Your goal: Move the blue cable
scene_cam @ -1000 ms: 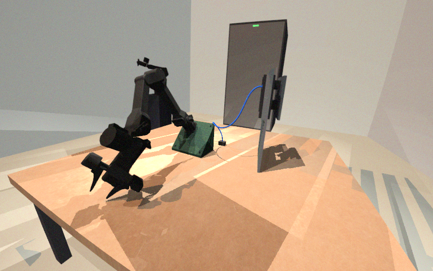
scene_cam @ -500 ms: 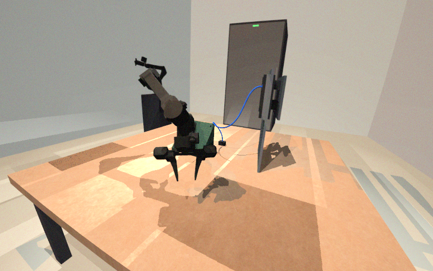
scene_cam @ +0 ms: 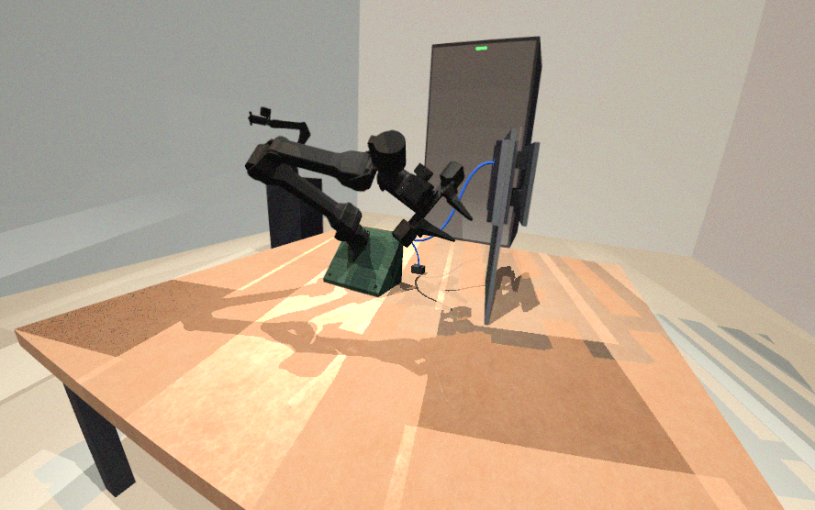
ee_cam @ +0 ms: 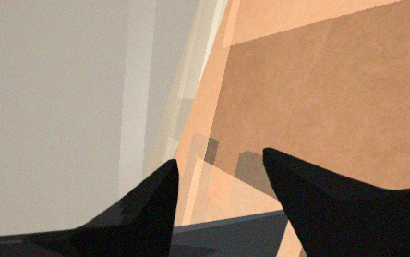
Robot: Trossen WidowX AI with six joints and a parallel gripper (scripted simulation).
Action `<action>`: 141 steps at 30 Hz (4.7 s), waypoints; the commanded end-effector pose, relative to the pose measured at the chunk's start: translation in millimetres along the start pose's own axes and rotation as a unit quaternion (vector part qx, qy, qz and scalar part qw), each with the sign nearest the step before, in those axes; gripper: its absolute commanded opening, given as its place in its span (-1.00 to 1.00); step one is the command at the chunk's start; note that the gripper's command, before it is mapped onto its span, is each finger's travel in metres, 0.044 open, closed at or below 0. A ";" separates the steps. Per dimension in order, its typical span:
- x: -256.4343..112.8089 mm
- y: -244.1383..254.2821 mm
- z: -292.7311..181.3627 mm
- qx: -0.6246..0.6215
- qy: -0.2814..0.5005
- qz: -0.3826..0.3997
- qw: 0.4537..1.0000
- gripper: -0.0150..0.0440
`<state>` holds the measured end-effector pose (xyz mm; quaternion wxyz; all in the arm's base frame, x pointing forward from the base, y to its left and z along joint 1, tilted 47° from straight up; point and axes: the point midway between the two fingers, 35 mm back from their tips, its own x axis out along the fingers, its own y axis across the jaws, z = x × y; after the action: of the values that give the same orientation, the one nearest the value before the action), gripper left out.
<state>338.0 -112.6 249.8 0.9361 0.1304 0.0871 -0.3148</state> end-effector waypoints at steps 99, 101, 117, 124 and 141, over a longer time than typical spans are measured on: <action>-41.6 202.3 -131.4 0.184 0.206 0.286 0.918 -0.29; -41.6 202.3 -131.4 0.184 0.206 0.286 0.918 -0.34; -40.6 202.9 -131.3 0.183 0.205 0.287 0.918 -0.49; -46.3 199.2 -131.1 0.183 0.205 0.287 0.918 -0.49; -55.5 193.3 -130.3 0.183 0.206 0.287 0.918 -0.49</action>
<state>405.0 106.3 175.9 0.9080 0.3796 0.1771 -0.0089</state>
